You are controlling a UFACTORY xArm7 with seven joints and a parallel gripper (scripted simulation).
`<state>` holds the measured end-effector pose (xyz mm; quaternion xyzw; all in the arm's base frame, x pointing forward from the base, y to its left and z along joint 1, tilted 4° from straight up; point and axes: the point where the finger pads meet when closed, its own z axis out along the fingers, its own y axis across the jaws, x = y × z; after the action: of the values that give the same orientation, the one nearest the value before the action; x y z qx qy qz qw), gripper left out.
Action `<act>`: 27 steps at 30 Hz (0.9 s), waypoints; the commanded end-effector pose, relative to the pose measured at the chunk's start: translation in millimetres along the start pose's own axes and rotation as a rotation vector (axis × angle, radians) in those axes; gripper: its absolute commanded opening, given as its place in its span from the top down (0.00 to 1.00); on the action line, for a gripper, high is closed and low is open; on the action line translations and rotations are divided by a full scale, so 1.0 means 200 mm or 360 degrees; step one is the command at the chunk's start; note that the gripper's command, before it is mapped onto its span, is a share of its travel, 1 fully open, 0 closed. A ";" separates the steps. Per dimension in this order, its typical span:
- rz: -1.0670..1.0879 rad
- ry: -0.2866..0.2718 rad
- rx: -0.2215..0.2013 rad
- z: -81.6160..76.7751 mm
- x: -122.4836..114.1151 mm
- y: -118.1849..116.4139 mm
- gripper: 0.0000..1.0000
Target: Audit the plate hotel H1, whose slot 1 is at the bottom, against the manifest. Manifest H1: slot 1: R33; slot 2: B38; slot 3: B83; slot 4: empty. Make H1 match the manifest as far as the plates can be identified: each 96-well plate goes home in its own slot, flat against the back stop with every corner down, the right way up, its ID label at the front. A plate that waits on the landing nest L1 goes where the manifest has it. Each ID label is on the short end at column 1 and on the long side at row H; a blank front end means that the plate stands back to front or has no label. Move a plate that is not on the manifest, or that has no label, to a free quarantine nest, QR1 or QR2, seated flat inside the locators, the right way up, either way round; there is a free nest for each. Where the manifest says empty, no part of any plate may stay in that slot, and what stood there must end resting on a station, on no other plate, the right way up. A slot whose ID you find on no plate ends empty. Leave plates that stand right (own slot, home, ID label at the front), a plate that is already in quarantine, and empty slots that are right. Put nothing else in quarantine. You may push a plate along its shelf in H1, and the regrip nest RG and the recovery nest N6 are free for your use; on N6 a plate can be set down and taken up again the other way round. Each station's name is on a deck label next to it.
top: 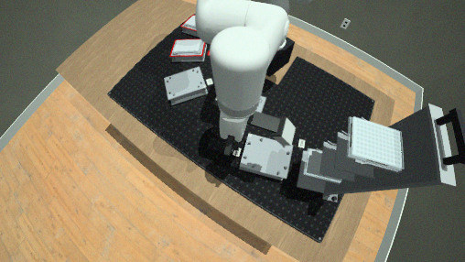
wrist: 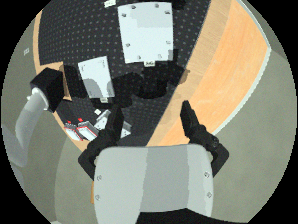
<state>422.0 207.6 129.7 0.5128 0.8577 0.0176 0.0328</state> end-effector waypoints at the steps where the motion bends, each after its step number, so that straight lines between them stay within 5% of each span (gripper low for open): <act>1: 0.0000 0.0052 -0.0006 -0.01 0.00 0.01 0.00; 27: -0.0001 0.0688 -0.0006 -0.01 0.00 0.01 0.00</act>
<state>422.2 207.9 130.0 0.5012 0.8482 0.1138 -0.1278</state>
